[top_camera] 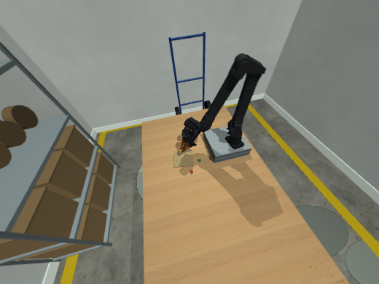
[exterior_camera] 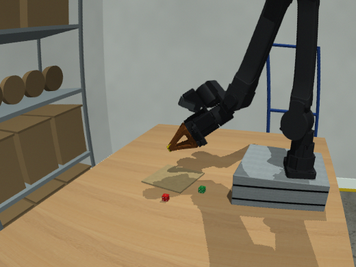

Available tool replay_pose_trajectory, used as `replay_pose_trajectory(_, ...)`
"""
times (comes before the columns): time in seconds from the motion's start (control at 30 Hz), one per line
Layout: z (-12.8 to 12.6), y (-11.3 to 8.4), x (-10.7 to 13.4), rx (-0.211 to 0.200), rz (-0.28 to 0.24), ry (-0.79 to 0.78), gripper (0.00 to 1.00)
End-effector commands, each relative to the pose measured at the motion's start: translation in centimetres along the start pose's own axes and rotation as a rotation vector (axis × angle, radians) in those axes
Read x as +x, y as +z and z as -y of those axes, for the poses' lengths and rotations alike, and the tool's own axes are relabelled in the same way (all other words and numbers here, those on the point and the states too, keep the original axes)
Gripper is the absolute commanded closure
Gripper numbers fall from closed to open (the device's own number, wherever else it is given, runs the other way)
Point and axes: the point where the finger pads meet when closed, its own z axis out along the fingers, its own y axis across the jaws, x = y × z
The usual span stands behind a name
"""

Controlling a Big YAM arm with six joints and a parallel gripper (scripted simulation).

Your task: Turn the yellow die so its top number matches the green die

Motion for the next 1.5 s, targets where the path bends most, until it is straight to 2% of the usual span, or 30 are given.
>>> replay_pose_trajectory(0.0,0.8,-0.1,-0.4,0.031,0.053,0.014,0.9)
replay_pose_trajectory(0.17,0.6,0.1,-1.2,0.027,0.067,-0.004,0.9)
replay_pose_trajectory(0.53,0.7,0.7,1.1,0.031,0.054,0.015,0.9)
replay_pose_trajectory(0.9,1.3,3.4,3.9,0.035,0.068,-0.023,0.9)
replay_pose_trajectory(1.23,1.1,4.2,5.7,0.033,0.064,-0.02,0.9)
replay_pose_trajectory(1.33,1.1,4.3,5.9,0.034,0.064,-0.019,0.9)
replay_pose_trajectory(1.47,1.6,4.0,4.9,0.046,0.082,-0.035,0.9)
